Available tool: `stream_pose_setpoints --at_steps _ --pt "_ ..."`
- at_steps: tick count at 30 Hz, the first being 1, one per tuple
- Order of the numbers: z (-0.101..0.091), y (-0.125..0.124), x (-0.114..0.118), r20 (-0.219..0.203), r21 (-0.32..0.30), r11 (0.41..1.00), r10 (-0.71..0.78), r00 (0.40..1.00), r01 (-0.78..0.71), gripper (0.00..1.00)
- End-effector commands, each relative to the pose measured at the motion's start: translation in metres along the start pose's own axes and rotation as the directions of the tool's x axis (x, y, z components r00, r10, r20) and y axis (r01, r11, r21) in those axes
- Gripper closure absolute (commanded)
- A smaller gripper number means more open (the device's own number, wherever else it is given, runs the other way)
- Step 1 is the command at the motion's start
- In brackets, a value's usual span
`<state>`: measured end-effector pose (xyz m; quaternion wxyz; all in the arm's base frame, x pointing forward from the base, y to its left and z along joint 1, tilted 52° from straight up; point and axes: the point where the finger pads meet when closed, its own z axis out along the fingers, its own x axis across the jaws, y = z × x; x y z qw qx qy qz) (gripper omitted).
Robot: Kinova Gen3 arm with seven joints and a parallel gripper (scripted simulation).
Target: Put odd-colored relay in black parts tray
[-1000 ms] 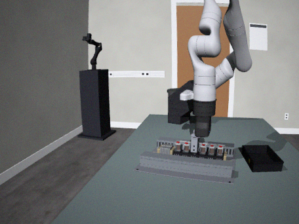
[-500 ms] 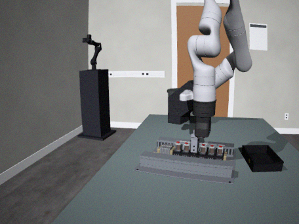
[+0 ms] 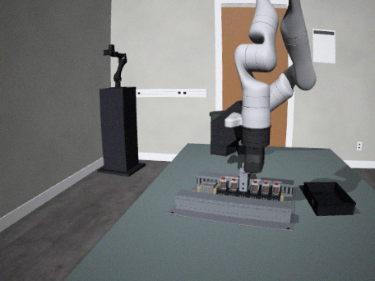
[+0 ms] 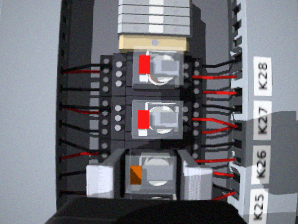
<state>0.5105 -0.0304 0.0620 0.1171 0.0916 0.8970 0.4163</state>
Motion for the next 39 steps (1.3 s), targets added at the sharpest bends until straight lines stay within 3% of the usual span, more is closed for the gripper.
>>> stream_pose_setpoints --at_steps 1,12,39 --pt "-0.0008 -0.0004 -0.0006 -0.007 0.001 1.000 0.000 1.000 0.000 1.00" --pt "-0.0009 -0.0004 -0.0006 -0.009 0.001 1.000 0.000 1.000 0.000 1.00" --pt "-0.0011 -0.0004 0.0008 0.041 0.001 1.000 0.000 0.999 0.000 1.00"
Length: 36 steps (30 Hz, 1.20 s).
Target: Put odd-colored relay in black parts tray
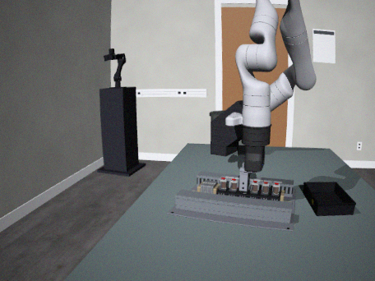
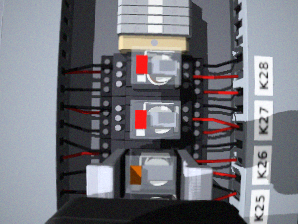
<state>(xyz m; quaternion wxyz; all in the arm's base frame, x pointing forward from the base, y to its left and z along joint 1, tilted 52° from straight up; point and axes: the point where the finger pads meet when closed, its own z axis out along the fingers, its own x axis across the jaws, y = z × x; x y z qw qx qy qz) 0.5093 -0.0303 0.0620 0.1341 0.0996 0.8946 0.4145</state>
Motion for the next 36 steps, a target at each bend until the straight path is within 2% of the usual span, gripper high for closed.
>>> stream_pose_setpoints --at_steps 1,36 --pt "-0.0008 -0.0004 -0.0004 0.003 0.001 1.000 0.000 1.000 0.000 1.00" --pt "-0.0011 -0.0004 0.0012 0.055 0.001 1.000 0.000 0.998 0.000 1.00"
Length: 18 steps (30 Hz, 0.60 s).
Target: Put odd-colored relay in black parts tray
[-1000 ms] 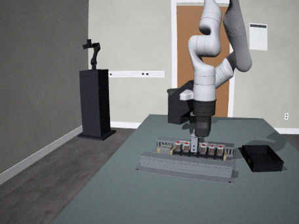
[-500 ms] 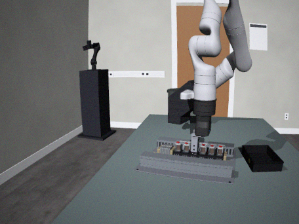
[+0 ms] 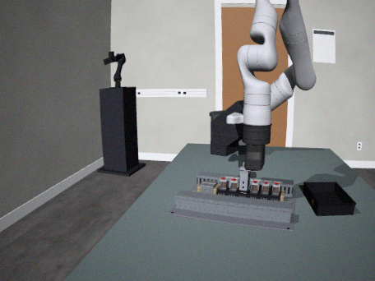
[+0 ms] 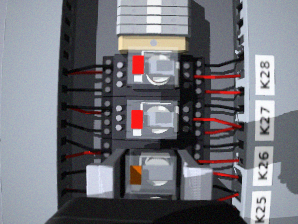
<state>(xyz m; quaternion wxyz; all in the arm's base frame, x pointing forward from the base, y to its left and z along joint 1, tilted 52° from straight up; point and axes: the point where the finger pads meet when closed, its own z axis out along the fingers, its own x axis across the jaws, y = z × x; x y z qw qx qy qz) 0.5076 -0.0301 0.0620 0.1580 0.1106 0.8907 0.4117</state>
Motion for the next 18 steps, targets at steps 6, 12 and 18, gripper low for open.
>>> stream_pose_setpoints --at_steps 6,12,18 --pt "-0.0007 -0.0004 -0.0004 0.007 0.001 1.000 0.000 1.000 0.000 1.00" --pt "-0.0008 -0.0004 0.0001 0.025 0.001 1.000 0.000 1.000 0.000 1.00" --pt "-0.0008 -0.0004 0.0002 0.029 0.001 1.000 0.000 1.000 0.000 1.00"
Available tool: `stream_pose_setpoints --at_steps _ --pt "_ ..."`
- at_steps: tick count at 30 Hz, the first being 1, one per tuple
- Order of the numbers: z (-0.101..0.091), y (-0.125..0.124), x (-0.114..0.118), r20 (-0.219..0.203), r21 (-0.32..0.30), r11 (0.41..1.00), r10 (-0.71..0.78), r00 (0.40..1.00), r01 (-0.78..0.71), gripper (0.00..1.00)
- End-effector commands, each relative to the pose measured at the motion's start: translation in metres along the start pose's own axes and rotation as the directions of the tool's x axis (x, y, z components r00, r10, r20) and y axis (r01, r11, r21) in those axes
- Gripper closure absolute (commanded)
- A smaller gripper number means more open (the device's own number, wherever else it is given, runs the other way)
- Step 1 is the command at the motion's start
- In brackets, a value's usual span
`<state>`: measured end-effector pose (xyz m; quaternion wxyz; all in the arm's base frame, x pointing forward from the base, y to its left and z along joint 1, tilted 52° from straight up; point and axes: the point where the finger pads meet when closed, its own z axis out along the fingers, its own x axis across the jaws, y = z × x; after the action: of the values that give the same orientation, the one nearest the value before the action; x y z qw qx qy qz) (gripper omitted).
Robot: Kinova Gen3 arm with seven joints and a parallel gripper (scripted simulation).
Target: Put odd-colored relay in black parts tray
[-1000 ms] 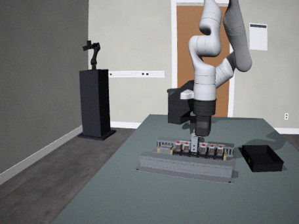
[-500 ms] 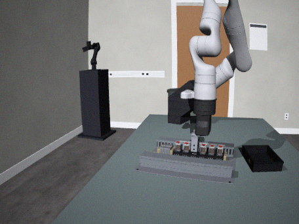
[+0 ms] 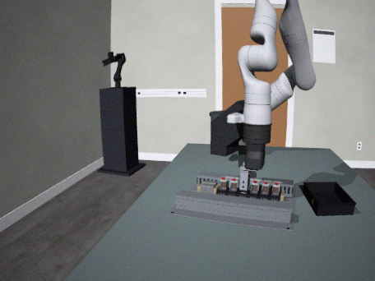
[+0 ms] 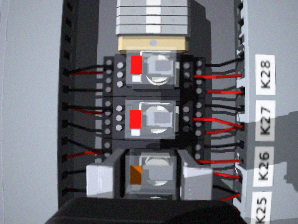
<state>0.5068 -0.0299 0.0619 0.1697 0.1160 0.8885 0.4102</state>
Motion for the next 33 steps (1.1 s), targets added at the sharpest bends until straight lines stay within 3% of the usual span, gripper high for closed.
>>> stream_pose_setpoints --at_steps 1,33 --pt "-0.0007 -0.0004 -0.0006 0.003 0.001 1.000 0.000 1.000 0.000 1.00" --pt "-0.0010 -0.0004 0.0009 0.054 0.001 1.000 0.000 0.999 0.000 1.00"
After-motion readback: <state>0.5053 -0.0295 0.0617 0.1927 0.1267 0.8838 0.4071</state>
